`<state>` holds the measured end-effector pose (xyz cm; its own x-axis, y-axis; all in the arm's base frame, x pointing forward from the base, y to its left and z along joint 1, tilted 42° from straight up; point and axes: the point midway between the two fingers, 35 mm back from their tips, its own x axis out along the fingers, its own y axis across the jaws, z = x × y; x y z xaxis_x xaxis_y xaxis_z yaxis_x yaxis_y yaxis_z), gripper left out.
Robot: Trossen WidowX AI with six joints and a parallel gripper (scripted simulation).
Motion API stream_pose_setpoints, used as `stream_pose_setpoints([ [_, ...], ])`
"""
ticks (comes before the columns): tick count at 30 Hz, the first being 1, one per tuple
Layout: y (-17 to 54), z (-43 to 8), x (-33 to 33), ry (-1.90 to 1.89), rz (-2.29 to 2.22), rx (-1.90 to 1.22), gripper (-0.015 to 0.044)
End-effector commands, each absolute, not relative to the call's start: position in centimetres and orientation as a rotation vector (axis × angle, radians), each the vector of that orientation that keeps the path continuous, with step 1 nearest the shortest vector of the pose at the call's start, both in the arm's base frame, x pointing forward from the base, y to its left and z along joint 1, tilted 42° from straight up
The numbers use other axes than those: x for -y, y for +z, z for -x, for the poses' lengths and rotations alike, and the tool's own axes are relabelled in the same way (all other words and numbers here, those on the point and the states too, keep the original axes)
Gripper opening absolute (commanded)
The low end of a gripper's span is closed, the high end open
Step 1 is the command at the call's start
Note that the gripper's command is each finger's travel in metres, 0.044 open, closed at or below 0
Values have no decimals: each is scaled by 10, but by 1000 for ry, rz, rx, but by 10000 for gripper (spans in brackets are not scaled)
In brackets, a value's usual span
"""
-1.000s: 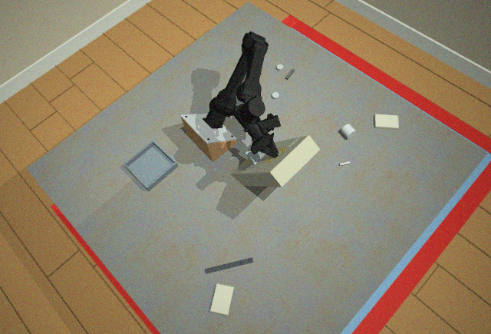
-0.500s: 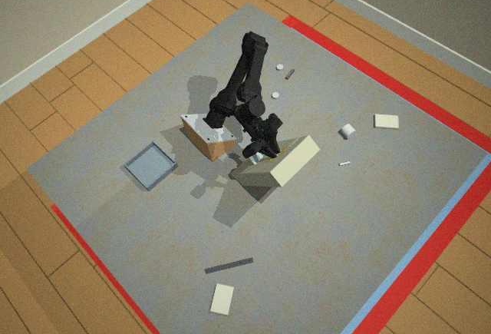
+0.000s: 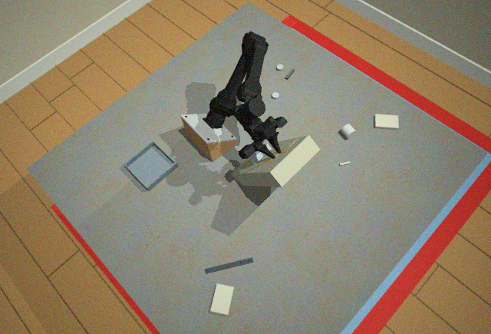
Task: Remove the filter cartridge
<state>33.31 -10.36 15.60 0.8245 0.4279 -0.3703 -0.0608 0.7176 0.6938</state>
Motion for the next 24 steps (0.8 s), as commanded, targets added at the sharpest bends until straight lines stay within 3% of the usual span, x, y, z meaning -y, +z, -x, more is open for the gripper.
stream_pose_setpoints([
  [1, 154, -336, 101, 275, -764, -562, 0],
  [24, 182, -273, 135, 291, -701, -555, 0],
])
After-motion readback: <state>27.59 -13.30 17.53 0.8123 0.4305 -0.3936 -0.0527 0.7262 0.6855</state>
